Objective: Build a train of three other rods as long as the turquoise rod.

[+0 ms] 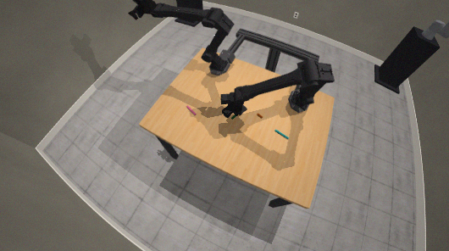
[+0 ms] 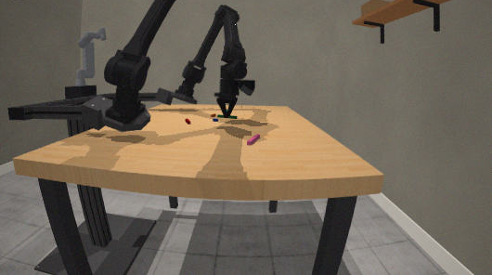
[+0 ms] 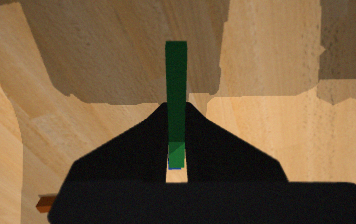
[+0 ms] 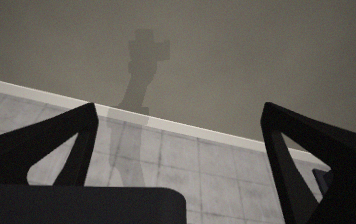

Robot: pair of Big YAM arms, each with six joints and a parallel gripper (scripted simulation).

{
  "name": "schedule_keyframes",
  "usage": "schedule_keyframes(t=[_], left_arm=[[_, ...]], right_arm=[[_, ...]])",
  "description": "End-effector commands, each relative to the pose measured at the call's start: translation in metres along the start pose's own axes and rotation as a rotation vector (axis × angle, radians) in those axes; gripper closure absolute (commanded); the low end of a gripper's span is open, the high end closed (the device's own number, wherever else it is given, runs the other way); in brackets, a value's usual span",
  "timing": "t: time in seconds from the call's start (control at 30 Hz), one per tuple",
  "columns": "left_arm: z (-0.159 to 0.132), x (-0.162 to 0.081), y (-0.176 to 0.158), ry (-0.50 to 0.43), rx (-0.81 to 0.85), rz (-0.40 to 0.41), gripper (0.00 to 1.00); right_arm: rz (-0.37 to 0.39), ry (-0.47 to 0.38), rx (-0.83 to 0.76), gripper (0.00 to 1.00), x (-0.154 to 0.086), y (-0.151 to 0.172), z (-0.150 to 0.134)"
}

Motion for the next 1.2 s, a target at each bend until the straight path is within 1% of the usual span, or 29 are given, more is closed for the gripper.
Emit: schedule_keyframes(t=[0.0,1.17], left_arm=[[0.0025,0.0091,0.0035,0.007,-0.002,0.010,0.96],[0.0056,0.0053,0.0054,0.001,-0.006,0.004,0.96]], right_arm=[[-0.035,-0.083,0.012,0.00,0.0035,-0.0146,0.0404],[-0.035,-0.083,0.012,0.00,0.0035,-0.0146,0.0404]])
Point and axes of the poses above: on each arm, the point where the finger pads meet when closed, its own x axis out along the fingers, its own y axis across the jaws, z = x × y, the point moved 5 cm from there along -x, back along the fingers, and after that the axes turned 8 degrees about -x, right-handed, at the moved point
